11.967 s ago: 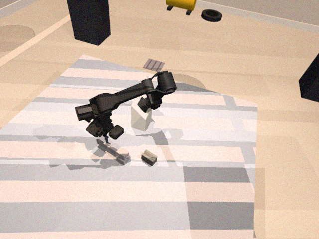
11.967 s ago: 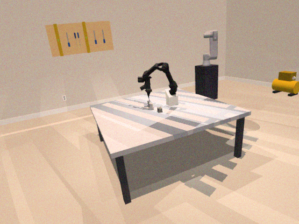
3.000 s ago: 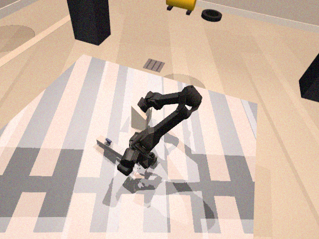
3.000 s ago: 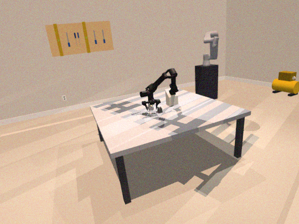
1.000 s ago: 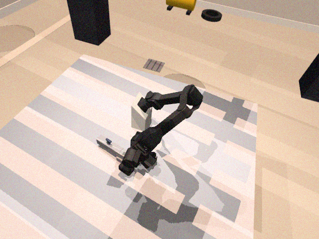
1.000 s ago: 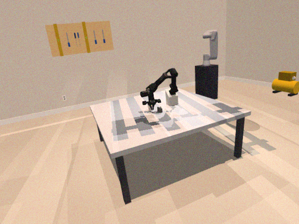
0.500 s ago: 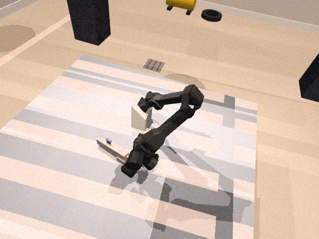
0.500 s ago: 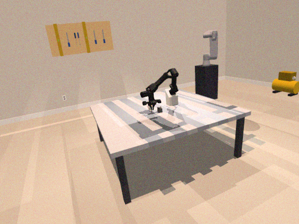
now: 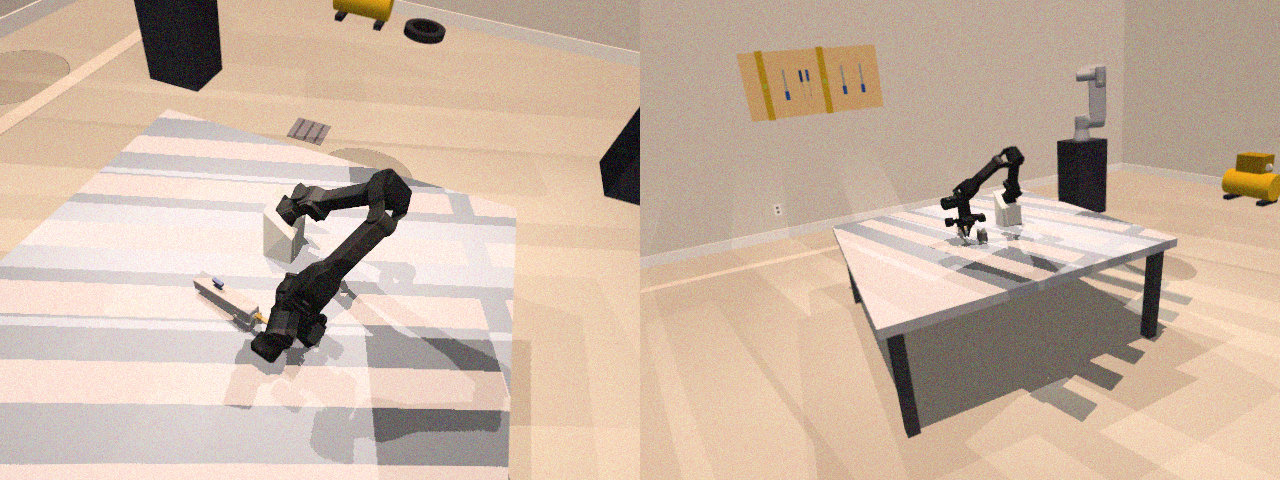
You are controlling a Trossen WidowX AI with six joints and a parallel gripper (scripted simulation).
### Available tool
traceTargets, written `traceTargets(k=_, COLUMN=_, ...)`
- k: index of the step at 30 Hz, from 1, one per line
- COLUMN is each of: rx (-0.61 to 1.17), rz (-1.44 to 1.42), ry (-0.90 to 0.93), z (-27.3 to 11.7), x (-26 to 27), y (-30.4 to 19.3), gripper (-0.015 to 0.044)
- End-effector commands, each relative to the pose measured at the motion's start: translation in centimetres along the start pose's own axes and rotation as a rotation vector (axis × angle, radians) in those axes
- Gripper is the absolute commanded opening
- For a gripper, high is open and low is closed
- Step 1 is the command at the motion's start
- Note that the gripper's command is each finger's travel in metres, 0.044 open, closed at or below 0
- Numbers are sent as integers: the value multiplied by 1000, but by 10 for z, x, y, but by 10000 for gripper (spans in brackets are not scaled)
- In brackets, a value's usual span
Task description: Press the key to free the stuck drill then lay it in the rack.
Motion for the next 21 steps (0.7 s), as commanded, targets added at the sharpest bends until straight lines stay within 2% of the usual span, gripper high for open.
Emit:
traceTargets(k=1, rx=-8, rz=-2, ry=-10, z=-4, x=-1, y=8, gripper=0)
traceTargets(k=21, rx=-9, rz=-3, ry=-10, z=-8, x=6, y=22, gripper=0)
Point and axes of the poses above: the point midway between the two fingers, 35 mm back from their tips, its own z axis out along the fingers, its own x axis across the jaws, y = z × x, the point moved 7 cm from there along -z, back along the fingers, and after that the axes turned 14 degrees about z, right-handed, at the moved point
